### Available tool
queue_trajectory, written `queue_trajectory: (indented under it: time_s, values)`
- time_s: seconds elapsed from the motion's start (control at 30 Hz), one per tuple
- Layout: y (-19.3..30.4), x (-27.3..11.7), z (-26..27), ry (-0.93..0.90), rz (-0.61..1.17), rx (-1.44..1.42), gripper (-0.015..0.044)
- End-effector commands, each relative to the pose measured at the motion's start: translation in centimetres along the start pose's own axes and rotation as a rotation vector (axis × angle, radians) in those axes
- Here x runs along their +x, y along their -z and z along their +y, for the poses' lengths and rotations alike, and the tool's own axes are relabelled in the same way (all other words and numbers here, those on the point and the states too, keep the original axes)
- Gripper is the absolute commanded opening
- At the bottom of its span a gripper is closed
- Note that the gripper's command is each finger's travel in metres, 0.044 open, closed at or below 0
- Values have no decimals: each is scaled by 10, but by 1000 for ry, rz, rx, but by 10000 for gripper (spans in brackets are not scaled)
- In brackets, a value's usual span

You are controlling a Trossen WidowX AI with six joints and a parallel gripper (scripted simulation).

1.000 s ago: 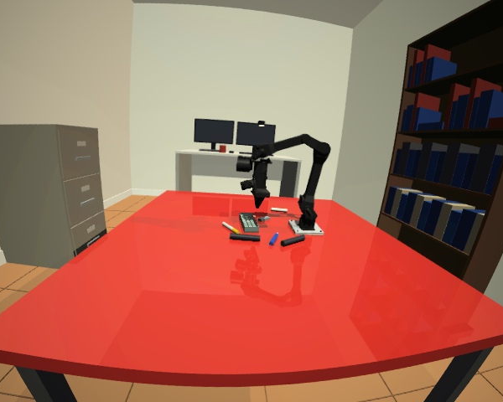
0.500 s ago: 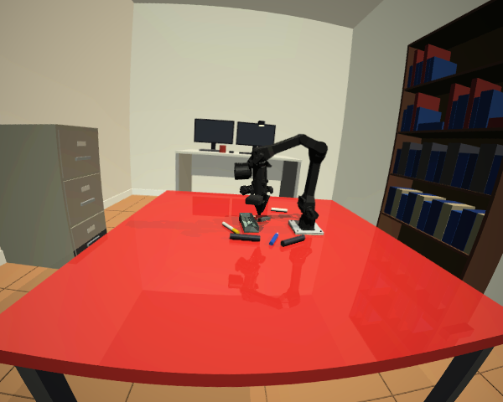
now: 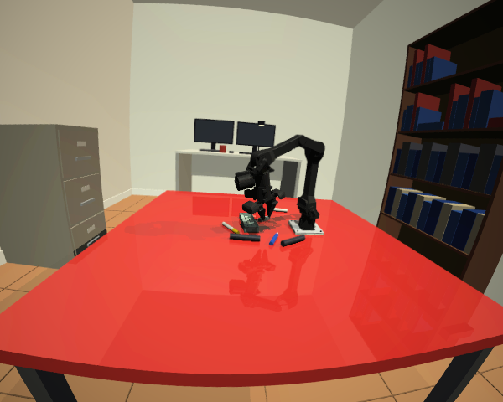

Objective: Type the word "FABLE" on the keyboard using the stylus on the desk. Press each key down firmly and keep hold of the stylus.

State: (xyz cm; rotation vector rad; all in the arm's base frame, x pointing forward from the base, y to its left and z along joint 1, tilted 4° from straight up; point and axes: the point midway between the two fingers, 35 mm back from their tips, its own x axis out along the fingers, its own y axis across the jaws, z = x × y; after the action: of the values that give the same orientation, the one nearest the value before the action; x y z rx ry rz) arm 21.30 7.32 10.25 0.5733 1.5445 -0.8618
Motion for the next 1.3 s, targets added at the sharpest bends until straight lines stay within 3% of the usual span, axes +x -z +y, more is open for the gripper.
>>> queue_trajectory:
  time_s: [0.0,0.43,1.27]
  values:
    - [44,5,3,88,-167,584,150]
    - [67,8,1,43,-300,1048,150]
    - [66,12,2,42,-301,1051,150]
